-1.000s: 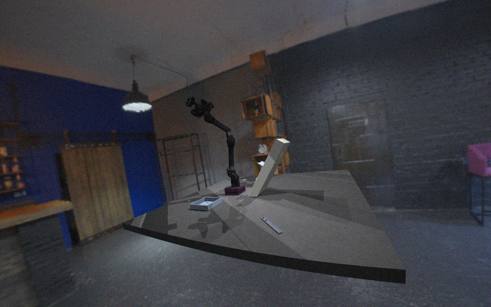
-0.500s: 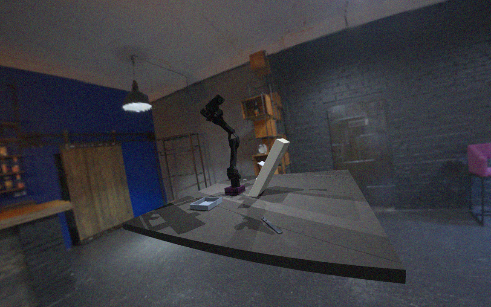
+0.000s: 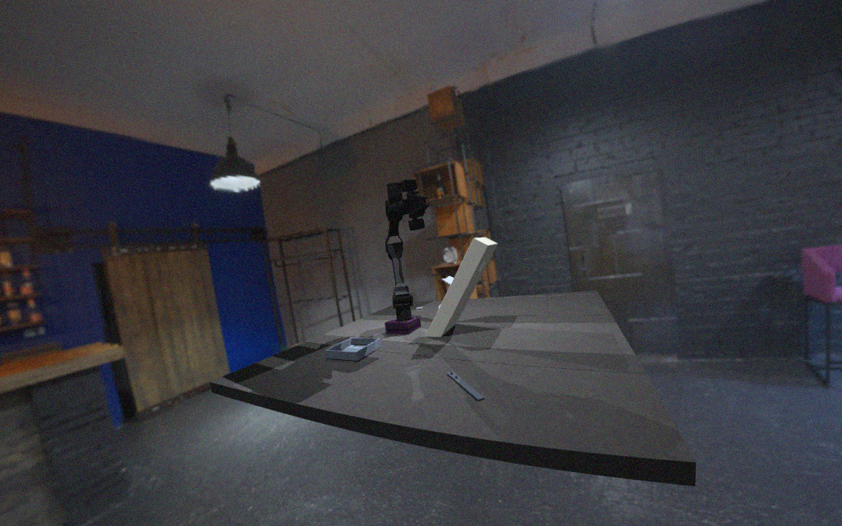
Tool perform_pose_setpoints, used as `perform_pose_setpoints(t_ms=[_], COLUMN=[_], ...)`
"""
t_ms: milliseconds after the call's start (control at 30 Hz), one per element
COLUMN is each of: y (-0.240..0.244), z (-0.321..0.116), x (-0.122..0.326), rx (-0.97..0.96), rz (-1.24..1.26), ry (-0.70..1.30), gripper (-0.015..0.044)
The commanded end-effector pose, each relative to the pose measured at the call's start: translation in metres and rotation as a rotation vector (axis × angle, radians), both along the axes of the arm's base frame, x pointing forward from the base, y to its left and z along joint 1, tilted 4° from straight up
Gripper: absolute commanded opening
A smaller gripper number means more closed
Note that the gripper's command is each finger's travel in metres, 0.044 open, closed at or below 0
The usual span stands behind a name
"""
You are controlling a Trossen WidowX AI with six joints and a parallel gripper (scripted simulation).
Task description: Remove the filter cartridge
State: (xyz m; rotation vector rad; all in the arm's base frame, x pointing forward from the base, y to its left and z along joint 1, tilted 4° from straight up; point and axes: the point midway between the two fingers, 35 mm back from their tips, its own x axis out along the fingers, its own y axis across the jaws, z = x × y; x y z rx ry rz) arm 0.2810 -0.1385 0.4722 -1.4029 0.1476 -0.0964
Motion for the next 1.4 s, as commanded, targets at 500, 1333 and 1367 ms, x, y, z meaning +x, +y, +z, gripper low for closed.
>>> perform_pose_setpoints(t_ms=[500,1333,1367], y=[0.175,0.180,0.180], z=[-0.170,-0.185,-0.185], x=[-0.018,0.006,0.007], rx=[0.735,0.735,0.735], rz=[0.127,0.128,0.128], ry=[0.541,0.539,0.539], gripper=[0.0116,0.0116,0.0116])
